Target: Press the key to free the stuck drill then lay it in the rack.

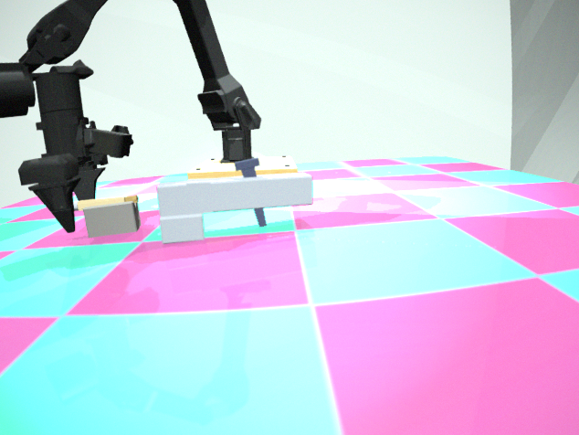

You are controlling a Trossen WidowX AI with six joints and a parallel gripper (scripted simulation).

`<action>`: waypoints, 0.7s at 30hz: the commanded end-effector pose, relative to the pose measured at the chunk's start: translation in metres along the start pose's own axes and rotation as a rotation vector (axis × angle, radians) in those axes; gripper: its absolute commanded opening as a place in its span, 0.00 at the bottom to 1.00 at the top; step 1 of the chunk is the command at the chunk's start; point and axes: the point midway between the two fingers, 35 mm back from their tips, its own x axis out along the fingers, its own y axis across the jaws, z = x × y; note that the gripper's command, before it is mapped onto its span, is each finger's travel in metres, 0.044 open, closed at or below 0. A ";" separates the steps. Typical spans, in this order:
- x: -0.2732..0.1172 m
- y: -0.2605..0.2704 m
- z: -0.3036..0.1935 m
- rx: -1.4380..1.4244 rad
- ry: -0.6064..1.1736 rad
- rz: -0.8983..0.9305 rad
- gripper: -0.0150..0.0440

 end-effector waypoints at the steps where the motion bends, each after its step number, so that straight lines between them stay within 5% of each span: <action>1: -0.018 -0.001 -0.001 -0.003 0.009 -0.009 1.00; 15: -0.066 -0.001 -0.002 0.011 0.010 -0.010 1.00; 21: -0.126 0.017 -0.028 0.443 0.061 -0.200 1.00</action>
